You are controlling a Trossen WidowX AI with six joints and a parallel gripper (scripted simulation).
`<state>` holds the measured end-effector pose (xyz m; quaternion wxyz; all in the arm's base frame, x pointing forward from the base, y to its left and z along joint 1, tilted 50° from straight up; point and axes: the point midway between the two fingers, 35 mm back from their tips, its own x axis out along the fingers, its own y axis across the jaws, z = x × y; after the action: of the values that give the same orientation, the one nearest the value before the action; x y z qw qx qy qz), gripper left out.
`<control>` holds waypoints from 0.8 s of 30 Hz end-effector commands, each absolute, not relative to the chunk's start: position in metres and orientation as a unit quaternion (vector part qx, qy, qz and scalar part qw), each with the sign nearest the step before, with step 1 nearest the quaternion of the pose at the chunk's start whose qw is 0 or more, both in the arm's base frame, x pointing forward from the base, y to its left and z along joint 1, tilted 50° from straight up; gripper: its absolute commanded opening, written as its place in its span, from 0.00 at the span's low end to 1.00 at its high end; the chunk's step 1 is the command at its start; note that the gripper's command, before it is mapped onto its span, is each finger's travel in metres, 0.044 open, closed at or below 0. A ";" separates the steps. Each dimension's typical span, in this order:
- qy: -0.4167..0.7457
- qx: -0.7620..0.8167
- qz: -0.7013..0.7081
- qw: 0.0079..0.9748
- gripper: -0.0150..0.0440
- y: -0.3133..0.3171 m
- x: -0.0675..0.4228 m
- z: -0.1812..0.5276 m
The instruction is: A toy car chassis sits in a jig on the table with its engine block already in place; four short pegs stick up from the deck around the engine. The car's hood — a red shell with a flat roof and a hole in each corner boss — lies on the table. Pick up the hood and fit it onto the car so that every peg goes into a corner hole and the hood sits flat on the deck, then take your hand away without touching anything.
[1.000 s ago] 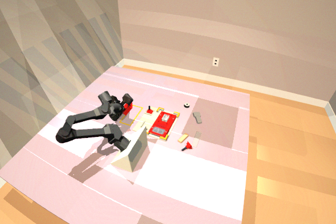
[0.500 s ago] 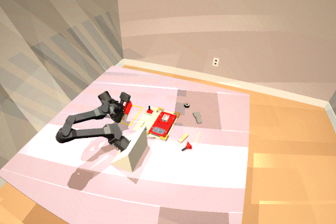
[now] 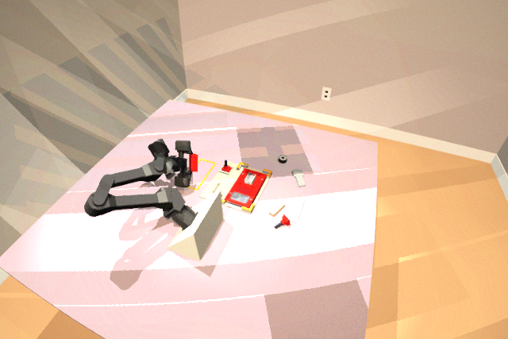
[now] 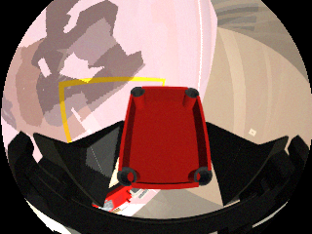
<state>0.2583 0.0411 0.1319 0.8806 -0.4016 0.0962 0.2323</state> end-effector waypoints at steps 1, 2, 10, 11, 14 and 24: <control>0.083 -0.452 0.235 0.856 0.25 0.042 0.258 0.131; 0.080 -0.466 0.237 0.849 0.25 0.043 0.258 0.130; 0.049 -0.569 0.245 0.783 0.25 0.048 0.257 0.126; 0.045 -0.582 0.246 0.774 0.25 0.049 0.257 0.125; 0.033 -0.619 0.248 0.744 0.25 0.052 0.256 0.123; -0.008 -0.735 0.251 0.630 0.25 0.065 0.254 0.112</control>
<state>0.2546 0.0619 0.1161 0.6636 -0.7046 0.0011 0.2514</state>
